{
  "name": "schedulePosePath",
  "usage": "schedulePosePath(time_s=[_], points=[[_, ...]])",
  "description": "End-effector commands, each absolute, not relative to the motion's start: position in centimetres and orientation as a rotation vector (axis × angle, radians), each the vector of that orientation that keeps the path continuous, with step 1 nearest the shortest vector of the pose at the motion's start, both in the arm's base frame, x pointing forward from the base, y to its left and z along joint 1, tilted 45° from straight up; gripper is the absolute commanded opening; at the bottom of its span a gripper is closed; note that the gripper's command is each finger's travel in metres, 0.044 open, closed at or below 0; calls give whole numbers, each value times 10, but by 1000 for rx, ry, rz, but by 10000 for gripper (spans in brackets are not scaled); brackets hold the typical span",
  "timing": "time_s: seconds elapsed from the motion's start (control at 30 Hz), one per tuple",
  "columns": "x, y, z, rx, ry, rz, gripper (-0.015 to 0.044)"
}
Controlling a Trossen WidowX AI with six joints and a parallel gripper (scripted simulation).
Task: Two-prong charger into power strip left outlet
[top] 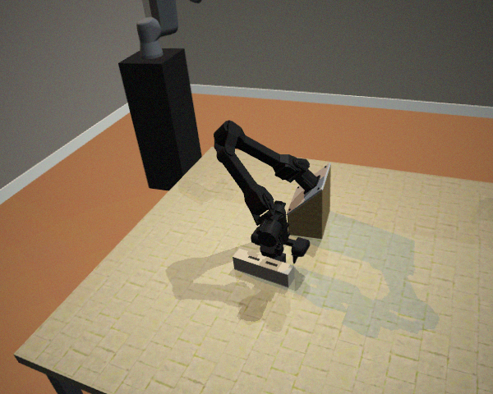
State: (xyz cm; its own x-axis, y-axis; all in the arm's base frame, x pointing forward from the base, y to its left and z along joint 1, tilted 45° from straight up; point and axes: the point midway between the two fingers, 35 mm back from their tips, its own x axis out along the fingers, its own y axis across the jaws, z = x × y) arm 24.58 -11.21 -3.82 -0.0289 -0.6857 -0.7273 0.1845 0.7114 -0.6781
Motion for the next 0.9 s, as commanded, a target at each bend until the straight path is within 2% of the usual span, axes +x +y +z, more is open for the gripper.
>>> schedulePosePath(time_s=[0.0,0.87], points=[[240,-112,-38,-444,1438,-738,440],[209,-108,-44,-444,1440,-738,440]])
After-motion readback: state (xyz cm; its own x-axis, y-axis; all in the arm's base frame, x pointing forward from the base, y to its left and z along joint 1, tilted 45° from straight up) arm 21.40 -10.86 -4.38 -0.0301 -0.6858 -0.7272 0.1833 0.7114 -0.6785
